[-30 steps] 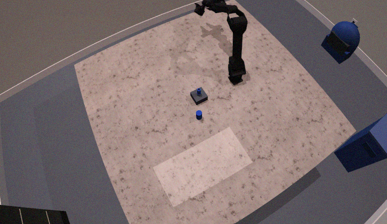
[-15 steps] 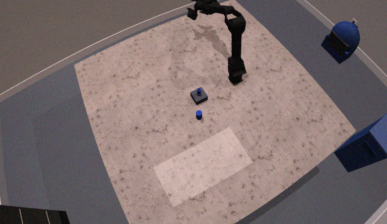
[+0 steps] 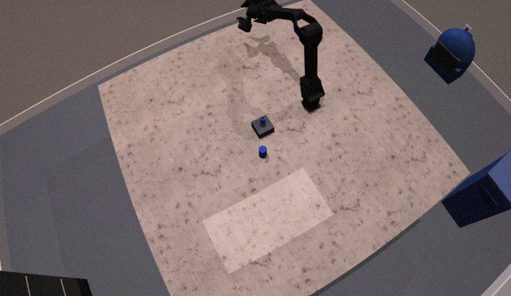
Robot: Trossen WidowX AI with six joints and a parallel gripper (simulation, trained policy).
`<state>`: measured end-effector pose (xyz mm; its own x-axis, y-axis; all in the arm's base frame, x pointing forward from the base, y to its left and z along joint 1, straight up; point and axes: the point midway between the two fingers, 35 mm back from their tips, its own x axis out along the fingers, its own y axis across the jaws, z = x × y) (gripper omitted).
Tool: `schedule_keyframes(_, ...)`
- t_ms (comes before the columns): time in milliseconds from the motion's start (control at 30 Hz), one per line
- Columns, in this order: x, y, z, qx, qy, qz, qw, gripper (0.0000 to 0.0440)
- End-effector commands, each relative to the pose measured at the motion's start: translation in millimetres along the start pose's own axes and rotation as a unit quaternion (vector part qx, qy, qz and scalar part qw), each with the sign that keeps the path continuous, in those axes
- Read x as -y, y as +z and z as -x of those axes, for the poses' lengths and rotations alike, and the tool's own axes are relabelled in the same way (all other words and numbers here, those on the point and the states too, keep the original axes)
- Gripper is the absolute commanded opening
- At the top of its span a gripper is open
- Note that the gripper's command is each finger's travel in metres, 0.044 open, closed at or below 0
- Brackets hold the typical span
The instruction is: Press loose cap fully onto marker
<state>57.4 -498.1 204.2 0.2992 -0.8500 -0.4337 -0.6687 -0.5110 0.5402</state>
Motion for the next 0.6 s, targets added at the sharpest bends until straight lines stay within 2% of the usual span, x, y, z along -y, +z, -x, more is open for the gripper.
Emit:
schedule_keyframes(0, 9, -9, -1, 0.000, -0.009, -0.001, 1.000, 0.0300)
schedule_keyframes(567, 70, -49, -8, 0.002, -0.075, 0.011, 0.997, 0.0304)
